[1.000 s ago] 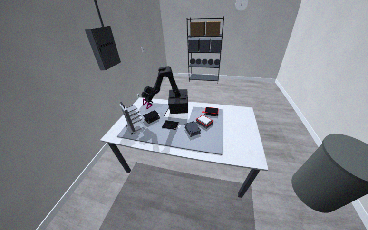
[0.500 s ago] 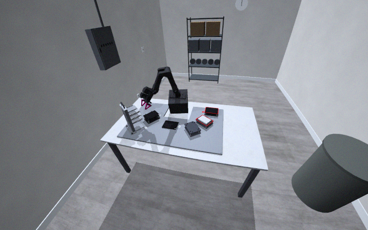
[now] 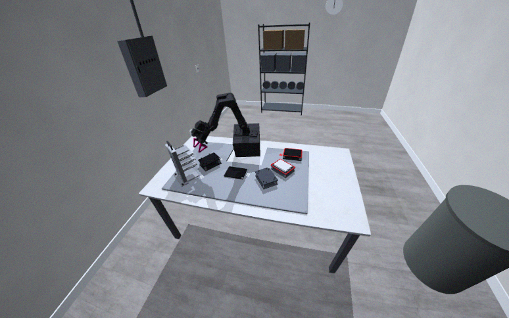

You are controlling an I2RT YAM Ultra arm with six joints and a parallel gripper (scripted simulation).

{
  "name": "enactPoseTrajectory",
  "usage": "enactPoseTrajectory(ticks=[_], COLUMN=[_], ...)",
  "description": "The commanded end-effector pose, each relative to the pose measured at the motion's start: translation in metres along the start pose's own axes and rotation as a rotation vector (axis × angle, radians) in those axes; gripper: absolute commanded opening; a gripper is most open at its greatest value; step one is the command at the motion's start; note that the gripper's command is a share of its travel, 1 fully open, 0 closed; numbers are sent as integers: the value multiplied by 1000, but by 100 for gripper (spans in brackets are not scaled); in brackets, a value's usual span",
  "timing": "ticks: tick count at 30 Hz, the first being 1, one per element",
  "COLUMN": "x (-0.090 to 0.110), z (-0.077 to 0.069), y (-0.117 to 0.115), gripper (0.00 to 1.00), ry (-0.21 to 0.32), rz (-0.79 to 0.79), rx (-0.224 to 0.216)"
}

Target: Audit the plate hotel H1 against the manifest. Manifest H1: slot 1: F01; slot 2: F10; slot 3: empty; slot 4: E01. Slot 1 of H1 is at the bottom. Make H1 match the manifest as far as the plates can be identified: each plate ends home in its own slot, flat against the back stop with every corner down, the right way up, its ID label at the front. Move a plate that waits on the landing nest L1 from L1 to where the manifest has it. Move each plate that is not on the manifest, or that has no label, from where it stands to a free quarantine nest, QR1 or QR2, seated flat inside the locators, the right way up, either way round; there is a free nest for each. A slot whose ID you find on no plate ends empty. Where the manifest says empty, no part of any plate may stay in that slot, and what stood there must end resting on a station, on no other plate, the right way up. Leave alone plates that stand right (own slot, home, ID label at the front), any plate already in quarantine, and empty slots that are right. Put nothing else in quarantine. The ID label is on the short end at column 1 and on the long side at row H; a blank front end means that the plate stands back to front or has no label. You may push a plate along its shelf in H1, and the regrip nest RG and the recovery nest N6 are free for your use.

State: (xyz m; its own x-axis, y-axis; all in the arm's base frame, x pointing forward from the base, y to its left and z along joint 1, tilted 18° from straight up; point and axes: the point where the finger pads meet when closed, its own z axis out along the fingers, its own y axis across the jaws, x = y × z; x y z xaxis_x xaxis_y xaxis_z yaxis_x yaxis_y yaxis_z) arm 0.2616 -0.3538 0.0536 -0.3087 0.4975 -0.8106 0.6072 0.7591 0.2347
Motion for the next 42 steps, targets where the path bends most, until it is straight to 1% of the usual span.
enactPoseTrajectory(ticks=[1,15,17,32,42], x=[-9,-22,-22,-37,-44], z=[0,13,13,27,33], y=[-1,-1,-1,-1,-1], gripper=[100,100,100,100,100], ry=[-17,-17,-17,-18,-18], rz=[-6,-6,-6,-6,-6], rx=[5,5,5,5,5])
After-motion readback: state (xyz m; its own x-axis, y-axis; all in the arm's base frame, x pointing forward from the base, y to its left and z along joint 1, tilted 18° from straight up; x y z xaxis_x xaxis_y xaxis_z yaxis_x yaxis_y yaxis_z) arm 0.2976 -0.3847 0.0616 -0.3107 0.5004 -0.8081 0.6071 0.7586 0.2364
